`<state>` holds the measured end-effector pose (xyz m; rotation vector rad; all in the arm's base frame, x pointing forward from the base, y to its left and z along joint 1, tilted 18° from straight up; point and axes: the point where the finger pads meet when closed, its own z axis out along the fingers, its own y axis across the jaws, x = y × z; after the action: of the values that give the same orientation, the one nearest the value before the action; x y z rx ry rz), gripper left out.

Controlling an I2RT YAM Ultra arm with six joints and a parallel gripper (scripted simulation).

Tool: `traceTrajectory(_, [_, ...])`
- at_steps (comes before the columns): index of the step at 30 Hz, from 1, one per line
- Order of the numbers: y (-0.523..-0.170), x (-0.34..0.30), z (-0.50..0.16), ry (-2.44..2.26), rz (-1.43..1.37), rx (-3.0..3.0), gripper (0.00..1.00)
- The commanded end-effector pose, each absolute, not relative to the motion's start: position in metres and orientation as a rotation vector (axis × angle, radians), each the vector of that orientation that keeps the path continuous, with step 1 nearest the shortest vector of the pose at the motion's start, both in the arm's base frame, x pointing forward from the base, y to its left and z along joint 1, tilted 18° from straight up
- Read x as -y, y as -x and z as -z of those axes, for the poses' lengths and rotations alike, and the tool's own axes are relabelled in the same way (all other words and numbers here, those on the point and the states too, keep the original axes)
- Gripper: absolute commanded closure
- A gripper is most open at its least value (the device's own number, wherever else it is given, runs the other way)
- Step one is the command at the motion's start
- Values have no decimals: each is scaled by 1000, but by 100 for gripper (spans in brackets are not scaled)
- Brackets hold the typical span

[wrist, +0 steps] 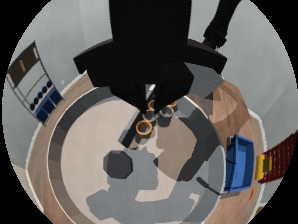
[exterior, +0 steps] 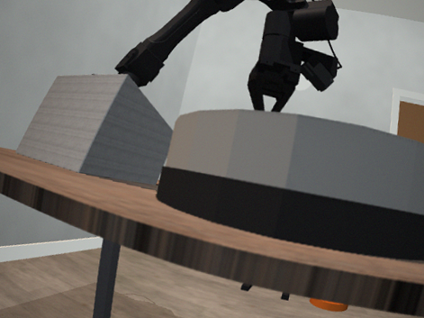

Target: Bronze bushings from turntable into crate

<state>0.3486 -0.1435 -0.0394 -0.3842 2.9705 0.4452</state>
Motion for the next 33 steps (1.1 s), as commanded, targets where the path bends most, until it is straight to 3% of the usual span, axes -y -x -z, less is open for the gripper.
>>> traceTrajectory(1, [-357, 150, 31, 368, -416, -2945, 87])
traceTrajectory(33, [-355, 149, 38, 357, -445, -2964, 87])
